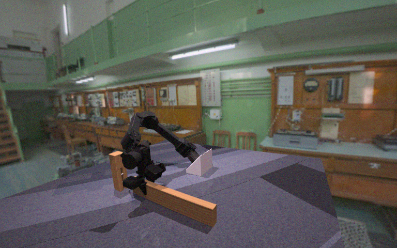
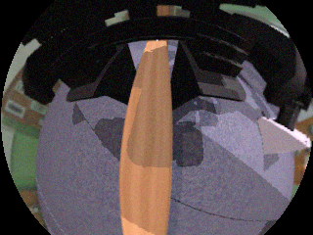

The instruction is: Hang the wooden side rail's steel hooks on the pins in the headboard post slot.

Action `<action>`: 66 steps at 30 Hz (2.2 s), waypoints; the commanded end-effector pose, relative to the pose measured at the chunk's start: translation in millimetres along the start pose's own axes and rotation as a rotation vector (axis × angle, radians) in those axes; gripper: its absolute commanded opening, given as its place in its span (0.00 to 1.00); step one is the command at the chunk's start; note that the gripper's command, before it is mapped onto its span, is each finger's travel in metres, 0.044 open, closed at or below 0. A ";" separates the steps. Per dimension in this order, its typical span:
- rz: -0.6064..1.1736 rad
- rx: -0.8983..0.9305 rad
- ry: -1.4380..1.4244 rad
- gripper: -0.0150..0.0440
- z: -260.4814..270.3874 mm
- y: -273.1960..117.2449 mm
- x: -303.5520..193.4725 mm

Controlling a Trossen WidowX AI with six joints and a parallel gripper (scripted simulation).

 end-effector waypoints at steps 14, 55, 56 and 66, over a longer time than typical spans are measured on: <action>-0.006 -0.013 0.006 0.25 -0.3 -7.5 0.6; -0.006 -0.013 0.006 0.25 -0.3 -14.3 0.6; -0.006 -0.013 0.006 0.25 -0.2 -14.5 0.6; -0.006 -0.013 0.006 0.25 -0.2 -16.1 0.5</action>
Point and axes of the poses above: the point midway between the two fingers, 35 mm back from their tips, its own y axis out along the fingers, its own z axis across the jaws, x = y × z, the point moved 10 cm from there along -y, back along the fingers, and after that the axes turned 2 degrees about -y, right-handed, at the moved point
